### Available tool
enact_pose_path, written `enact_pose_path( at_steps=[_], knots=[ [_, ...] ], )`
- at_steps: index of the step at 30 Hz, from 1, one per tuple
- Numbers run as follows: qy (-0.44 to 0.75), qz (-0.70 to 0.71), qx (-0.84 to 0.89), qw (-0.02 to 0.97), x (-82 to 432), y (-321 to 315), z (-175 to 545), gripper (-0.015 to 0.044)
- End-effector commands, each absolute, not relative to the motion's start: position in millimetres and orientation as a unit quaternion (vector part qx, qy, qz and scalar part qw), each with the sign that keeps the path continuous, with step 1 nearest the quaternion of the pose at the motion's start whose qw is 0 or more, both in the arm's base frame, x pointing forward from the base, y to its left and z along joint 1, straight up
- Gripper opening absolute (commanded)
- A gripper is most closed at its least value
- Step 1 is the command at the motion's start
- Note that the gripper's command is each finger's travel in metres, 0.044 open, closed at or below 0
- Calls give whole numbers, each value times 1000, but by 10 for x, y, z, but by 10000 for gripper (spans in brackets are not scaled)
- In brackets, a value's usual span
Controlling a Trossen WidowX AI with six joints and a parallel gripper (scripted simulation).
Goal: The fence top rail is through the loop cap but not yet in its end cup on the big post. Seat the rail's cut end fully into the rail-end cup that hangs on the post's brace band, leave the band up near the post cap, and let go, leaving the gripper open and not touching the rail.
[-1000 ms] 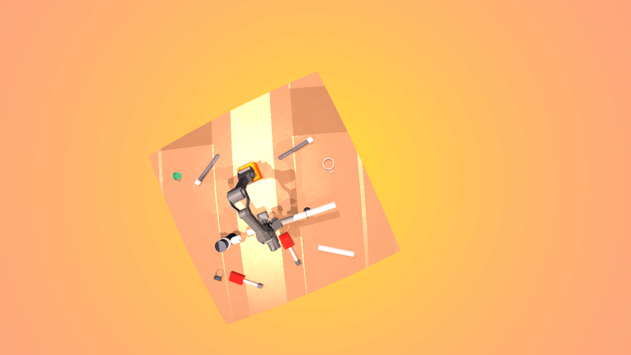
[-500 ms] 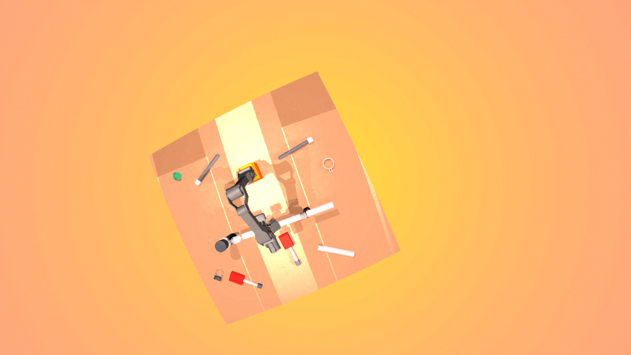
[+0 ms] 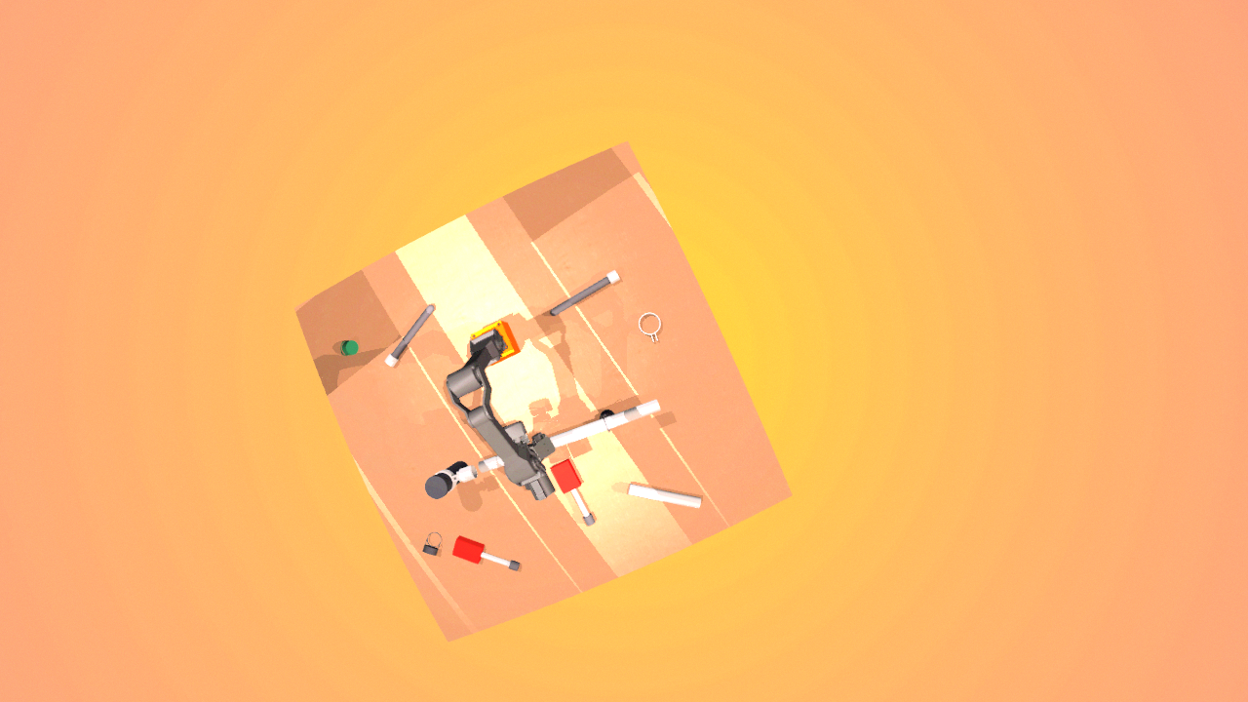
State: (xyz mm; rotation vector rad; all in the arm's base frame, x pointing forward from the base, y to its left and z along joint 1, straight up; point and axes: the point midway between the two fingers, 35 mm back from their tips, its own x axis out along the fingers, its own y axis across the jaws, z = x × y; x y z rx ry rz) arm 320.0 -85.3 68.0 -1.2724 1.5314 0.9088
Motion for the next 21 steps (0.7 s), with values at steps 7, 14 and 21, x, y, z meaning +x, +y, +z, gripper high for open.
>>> enact_pose_path(
  at_steps=[7,14,21],
  knots=[
    [621,367,-519,459,3251,-891,762,0],
    [621,367,-519,459,3281,-918,799,0],
    [621,368,-519,458,3275,-948,806,0]
  ],
)
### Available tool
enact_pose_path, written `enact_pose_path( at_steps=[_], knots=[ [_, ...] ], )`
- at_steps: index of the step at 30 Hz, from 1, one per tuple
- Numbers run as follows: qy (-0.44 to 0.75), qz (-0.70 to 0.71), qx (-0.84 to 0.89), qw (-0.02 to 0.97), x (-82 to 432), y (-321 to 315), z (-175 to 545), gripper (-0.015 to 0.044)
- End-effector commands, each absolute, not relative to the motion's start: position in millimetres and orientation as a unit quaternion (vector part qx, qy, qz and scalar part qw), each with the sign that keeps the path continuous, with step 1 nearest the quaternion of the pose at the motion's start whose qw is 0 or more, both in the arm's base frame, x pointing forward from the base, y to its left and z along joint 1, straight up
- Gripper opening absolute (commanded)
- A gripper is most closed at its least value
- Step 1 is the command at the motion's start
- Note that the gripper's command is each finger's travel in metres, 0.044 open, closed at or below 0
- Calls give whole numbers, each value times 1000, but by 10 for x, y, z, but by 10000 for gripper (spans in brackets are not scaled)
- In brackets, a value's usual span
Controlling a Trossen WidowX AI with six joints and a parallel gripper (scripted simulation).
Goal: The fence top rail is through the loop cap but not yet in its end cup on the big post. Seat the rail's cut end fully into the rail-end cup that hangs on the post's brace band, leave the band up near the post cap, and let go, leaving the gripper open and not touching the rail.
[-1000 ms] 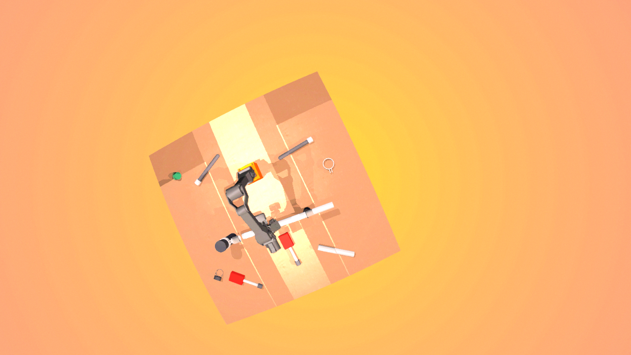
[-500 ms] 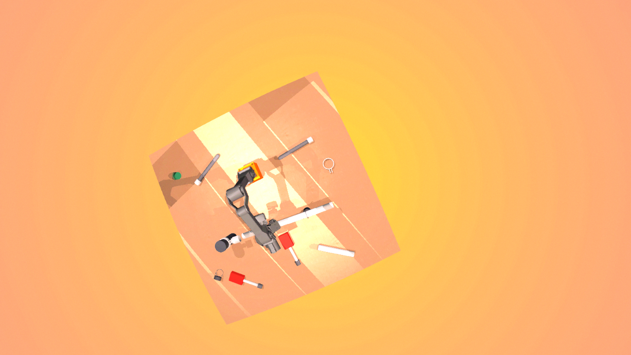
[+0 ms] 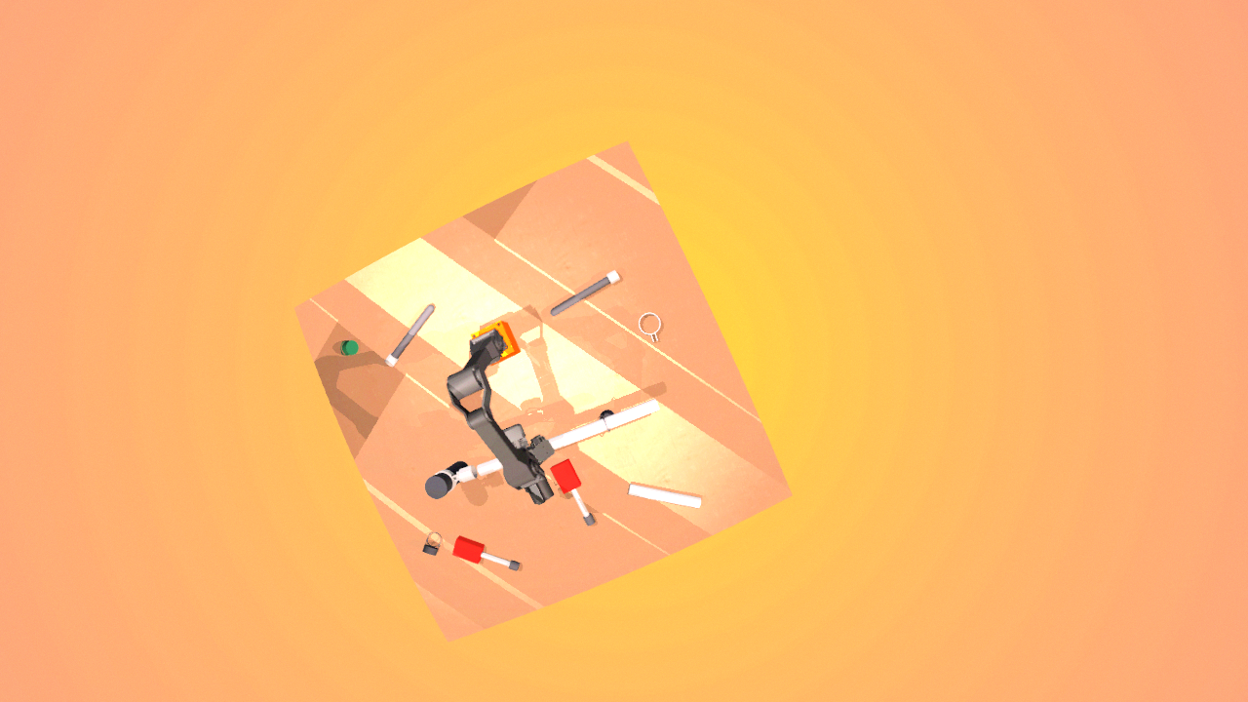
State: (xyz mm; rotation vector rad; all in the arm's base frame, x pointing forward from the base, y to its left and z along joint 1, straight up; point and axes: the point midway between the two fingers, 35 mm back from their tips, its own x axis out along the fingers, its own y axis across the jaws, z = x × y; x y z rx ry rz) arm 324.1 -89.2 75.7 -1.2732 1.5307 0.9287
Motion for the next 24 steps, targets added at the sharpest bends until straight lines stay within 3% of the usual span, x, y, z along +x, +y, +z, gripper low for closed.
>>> enact_pose_path(
  at_steps=[1,24],
  knots=[
    [621,368,-519,458,3269,-958,802,0],
    [622,376,-516,454,3187,-1099,750,0]
  ],
)
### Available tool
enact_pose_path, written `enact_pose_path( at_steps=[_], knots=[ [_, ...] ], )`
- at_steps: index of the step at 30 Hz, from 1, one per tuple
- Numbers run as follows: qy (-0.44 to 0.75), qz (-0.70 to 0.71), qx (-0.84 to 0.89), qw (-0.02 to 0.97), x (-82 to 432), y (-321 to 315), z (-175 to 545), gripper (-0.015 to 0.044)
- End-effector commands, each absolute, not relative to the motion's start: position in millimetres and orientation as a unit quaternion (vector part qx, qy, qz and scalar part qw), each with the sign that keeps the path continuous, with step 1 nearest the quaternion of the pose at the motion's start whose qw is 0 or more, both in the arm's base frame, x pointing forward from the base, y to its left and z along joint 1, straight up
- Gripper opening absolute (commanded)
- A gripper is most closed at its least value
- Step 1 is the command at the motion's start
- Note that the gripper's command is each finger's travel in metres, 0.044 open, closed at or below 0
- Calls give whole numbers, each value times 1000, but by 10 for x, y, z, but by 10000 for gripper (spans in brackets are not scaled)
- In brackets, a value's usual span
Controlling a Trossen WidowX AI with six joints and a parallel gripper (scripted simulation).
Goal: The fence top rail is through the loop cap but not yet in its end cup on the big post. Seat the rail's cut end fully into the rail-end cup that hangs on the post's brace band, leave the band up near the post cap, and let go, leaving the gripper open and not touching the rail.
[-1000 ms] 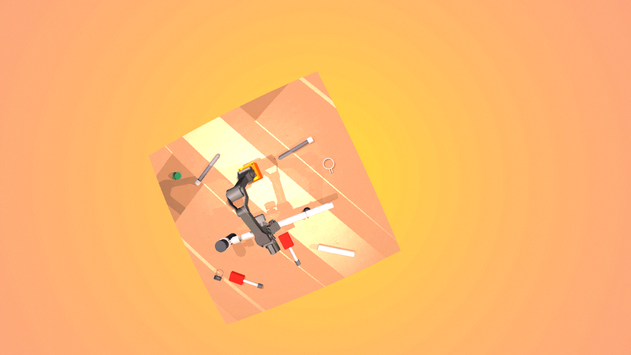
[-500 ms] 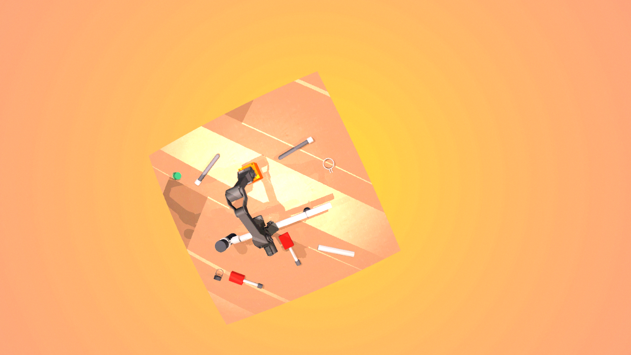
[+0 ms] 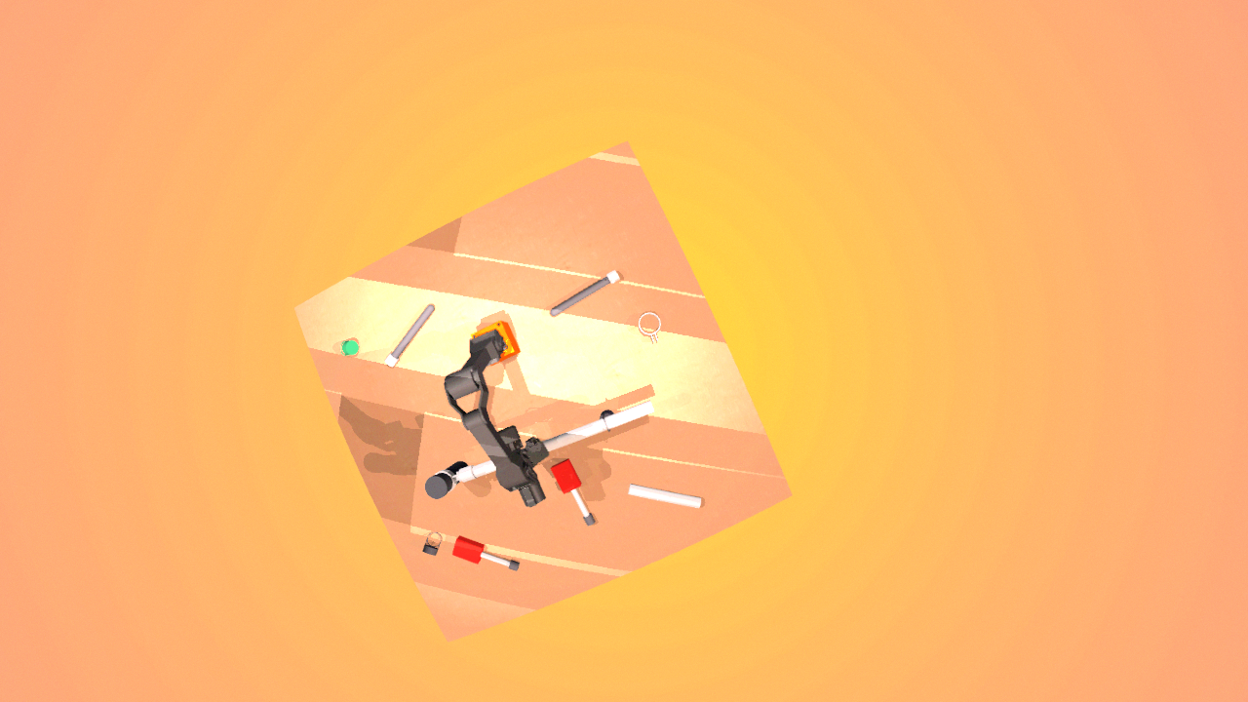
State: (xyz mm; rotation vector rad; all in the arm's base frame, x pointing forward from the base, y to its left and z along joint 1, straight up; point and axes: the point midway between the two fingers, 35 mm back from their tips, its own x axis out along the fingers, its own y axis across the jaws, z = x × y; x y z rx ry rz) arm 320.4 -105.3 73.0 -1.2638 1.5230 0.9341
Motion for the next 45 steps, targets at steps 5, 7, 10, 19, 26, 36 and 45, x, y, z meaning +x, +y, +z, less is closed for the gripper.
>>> enact_pose_path(
  at_steps=[5,7,10,19,26,36,45],
  knots=[
    [622,376,-516,454,3187,-1099,750,0],
    [622,376,-516,454,3187,-1099,750,0],
    [622,376,-516,454,3187,-1099,750,0],
    [622,376,-516,454,3187,-1099,750,0],
    [622,376,-516,454,3187,-1099,750,0],
    [618,379,-513,459,3204,-1053,730,0],
    [619,379,-513,458,3200,-1062,737,0]
  ],
)
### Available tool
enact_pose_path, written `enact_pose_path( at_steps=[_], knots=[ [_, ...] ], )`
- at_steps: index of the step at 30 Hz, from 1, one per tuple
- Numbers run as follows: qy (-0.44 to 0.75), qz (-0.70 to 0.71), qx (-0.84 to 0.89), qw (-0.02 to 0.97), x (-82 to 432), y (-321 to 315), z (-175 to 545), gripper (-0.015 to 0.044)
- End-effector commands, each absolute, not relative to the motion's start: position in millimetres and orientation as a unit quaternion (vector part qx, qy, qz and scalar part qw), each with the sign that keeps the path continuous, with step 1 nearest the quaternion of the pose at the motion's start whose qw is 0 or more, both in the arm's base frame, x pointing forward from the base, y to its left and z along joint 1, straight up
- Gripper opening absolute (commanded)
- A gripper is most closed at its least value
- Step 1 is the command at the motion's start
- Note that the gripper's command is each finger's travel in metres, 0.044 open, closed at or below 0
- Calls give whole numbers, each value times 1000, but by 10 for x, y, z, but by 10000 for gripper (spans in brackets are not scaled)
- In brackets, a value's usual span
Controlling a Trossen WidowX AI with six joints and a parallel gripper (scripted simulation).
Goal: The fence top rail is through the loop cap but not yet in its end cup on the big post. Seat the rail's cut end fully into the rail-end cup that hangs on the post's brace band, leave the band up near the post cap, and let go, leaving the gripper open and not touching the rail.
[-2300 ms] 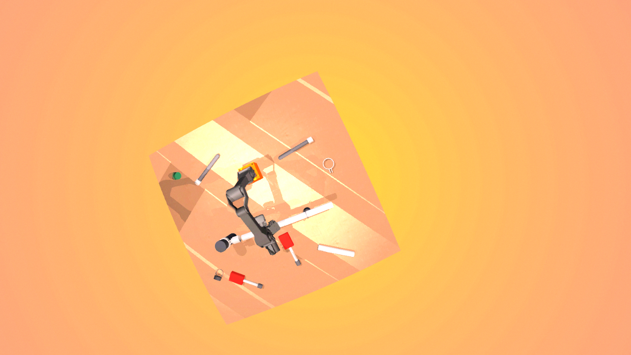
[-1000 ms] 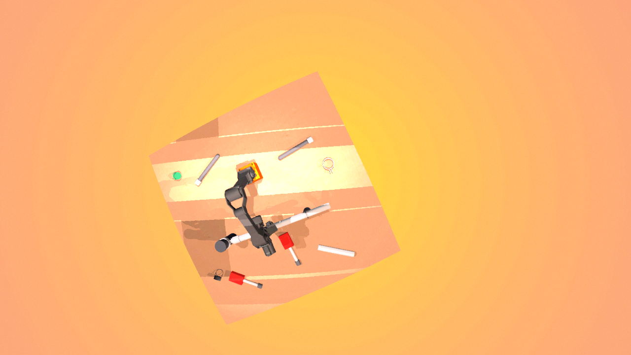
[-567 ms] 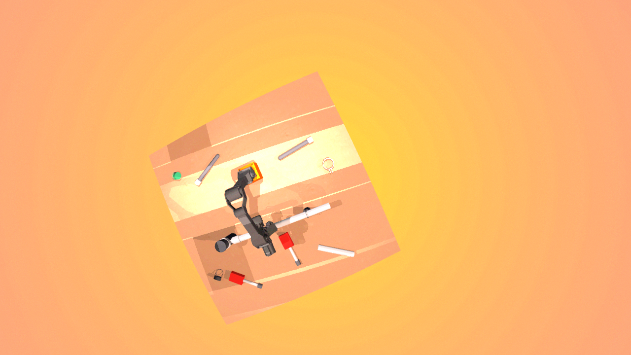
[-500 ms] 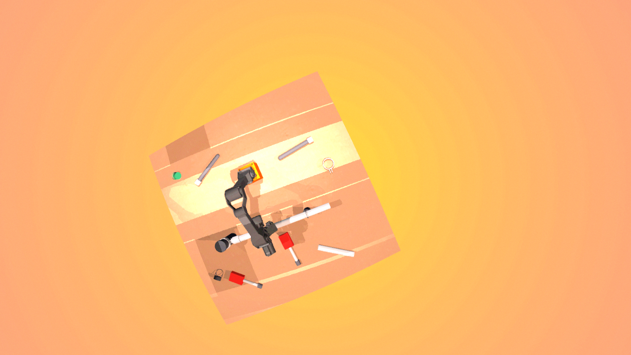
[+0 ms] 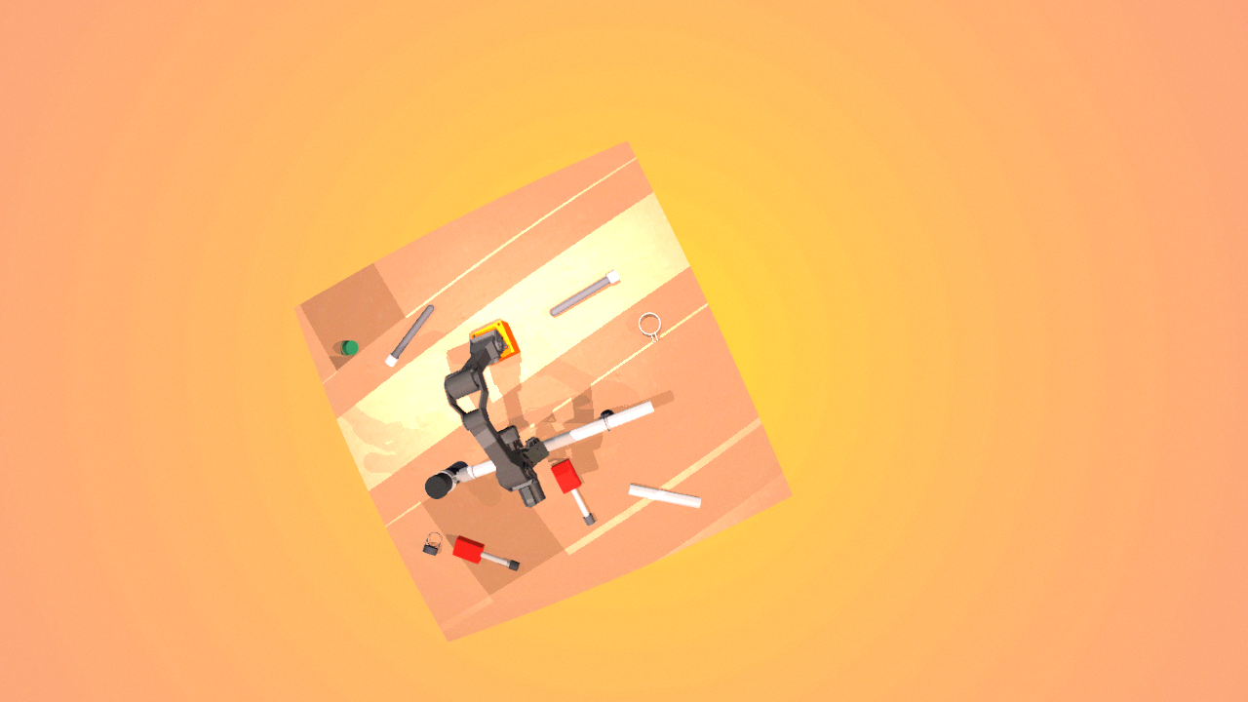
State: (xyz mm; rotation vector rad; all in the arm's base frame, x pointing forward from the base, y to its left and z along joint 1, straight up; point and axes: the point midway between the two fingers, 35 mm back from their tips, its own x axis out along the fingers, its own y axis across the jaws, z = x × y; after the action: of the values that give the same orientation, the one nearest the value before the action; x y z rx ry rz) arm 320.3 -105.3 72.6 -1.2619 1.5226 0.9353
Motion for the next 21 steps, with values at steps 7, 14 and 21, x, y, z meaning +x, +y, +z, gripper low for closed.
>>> enact_pose_path(
  at_steps=[7,14,21],
  knots=[
    [620,378,-514,458,3196,-1072,743,0],
    [621,377,-514,457,3192,-1082,750,0],
    [621,376,-514,456,3188,-1092,757,0]
  ],
)
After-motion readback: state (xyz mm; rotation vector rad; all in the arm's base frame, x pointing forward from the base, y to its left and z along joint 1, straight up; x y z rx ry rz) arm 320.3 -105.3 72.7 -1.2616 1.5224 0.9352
